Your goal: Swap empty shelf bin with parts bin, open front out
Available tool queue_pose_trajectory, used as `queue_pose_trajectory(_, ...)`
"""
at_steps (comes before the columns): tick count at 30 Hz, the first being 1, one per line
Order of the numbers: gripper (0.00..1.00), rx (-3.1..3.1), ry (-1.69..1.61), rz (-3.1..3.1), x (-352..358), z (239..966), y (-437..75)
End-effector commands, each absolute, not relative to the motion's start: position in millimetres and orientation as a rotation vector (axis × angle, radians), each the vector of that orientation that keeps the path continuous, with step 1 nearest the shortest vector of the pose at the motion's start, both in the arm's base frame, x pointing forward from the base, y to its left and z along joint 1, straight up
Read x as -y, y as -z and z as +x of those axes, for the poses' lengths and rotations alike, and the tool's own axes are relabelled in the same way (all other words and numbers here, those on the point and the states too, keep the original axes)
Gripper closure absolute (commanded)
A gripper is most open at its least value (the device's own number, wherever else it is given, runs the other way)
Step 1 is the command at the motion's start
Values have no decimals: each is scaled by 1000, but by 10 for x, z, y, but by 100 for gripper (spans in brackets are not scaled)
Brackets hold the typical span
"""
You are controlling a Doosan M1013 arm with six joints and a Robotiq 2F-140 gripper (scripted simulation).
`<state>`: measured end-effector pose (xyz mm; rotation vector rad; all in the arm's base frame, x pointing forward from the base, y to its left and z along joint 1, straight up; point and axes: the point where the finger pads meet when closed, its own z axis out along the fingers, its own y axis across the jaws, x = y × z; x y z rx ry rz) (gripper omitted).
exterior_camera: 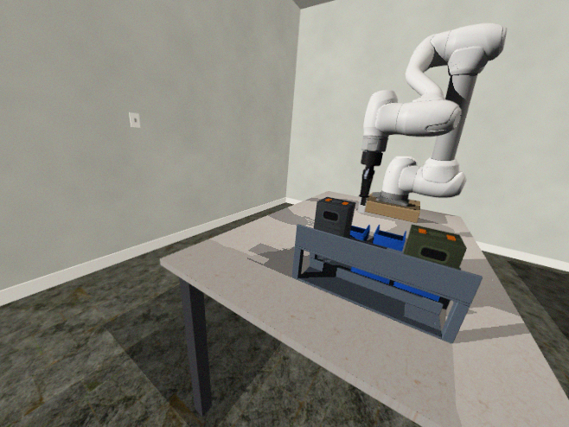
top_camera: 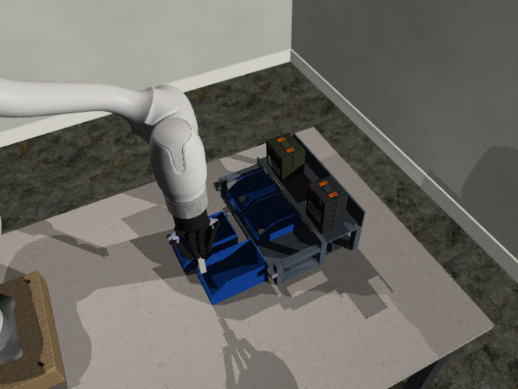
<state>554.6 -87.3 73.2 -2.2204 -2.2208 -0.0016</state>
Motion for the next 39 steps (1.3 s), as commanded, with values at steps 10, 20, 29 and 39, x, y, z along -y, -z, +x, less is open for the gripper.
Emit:
queue_pose_trajectory(10, 90, 2221, 2, -2220, 873, 5546, -732)
queue_pose_trajectory(20, 90, 2502, 2, -1898, 802, 5702, -817)
queue_pose_trajectory(29, 90, 2983, -16, -1012, 514, 6211, -1117)
queue_pose_trajectory(39, 90, 3144, -10, -103, 386, 6394, -1235)
